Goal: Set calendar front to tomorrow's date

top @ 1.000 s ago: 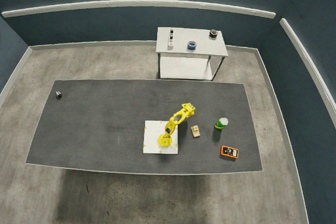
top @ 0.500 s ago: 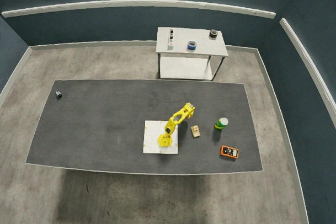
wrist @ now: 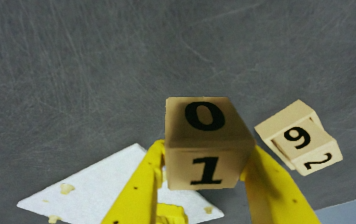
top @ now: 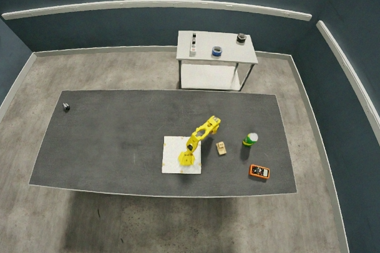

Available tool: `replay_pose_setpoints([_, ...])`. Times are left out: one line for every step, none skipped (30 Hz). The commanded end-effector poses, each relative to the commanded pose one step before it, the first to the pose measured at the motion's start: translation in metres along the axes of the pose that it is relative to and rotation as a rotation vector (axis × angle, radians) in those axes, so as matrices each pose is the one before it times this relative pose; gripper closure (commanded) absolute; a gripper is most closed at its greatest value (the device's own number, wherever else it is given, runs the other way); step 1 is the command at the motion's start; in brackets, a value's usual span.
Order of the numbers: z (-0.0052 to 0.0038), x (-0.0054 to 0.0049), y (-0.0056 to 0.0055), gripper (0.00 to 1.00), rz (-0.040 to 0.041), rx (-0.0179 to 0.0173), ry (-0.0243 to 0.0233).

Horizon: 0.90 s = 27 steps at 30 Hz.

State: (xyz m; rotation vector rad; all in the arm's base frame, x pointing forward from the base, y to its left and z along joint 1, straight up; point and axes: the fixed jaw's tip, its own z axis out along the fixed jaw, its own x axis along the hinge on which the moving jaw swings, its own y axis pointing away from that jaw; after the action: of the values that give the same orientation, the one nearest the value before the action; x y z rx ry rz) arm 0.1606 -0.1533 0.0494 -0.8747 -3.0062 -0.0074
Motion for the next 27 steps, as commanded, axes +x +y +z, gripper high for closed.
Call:
replay_pose_setpoints([0.001307,0.00097,0.00222,1.0,0.06331,-0.00187,0.0041])
replay_pose_setpoints([0.000053,-0.00015,0.0001,1.0,0.01725,0.00001,0.00001])
replay_pose_setpoints([0.000053,-0.00014,0.00009,1.0,0.01624,0.00001,-0.00002])
replay_pose_setpoints([0.000047,-0.00014,0.00008,1.0,0.01527,-0.00001,0.00002])
replay_pose_setpoints([0.000047,-0.00012,0.00008,1.0,0.01433,0.00002,-0.00002])
replay_pose_setpoints([0.000047,-0.00012,0.00008,1.0,0.01335,0.0,0.00002])
replay_pose_setpoints([0.000035,-0.00011,0.00007,1.0,0.01241,0.0,-0.00001])
replay_pose_setpoints([0.000041,-0.00009,0.00006,1.0,0.0115,0.00001,0.00002])
replay_pose_setpoints([0.000035,-0.00009,0.00006,1.0,0.01056,0.00001,-0.00001])
replay_pose_setpoints([0.000029,-0.00008,0.00005,1.0,0.00968,-0.00002,-0.00001])
replay_pose_setpoints([0.000029,-0.00008,0.00005,1.0,0.00883,0.00002,-0.00001])
replay_pose_setpoints([0.000023,-0.00006,0.00004,1.0,0.00798,-0.00001,0.00003])
replay_pose_setpoints([0.000023,-0.00005,0.00004,1.0,0.00713,0.0,-0.00001])
replay_pose_setpoints([0.0,0.0,0.0,1.0,0.0,0.0,0.0])
replay_pose_setpoints([0.0,0.0,0.0,1.0,0.0,0.0,0.0])
replay_pose_setpoints([0.00002,-0.00005,0.00004,1.0,0.00636,0.0,-0.00001])
replay_pose_setpoints([0.000018,-0.00004,0.00003,1.0,0.00562,0.0,0.0])
replay_pose_setpoints([0.000018,-0.00004,0.00003,1.0,0.00487,0.00001,0.0])
replay_pose_setpoints([0.000012,-0.00004,0.00003,1.0,0.00421,0.00001,0.0])
replay_pose_setpoints([0.000012,-0.00002,0.00002,1.0,0.00358,0.00001,0.0])
replay_pose_setpoints([0.000012,-0.00002,0.00002,1.0,0.00295,-0.00001,0.0])
replay_pose_setpoints([0.000006,-0.00002,0.00001,1.0,0.00242,-0.00001,0.0])
replay_pose_setpoints([0.000006,-0.00001,0.00001,1.0,0.00192,0.00002,0.0])
replay_pose_setpoints([0.000006,-0.00001,0.00001,1.0,0.00145,-0.00001,0.0])
replay_pose_setpoints([0.000006,-0.00001,0.00001,1.0,0.00107,-0.00001,0.0])
replay_pose_setpoints([0.0,-0.00001,0.0,1.0,0.00072,0.0,0.0])
replay_pose_setpoints([0.0,0.0,0.00001,1.0,0.00044,0.0,0.0])
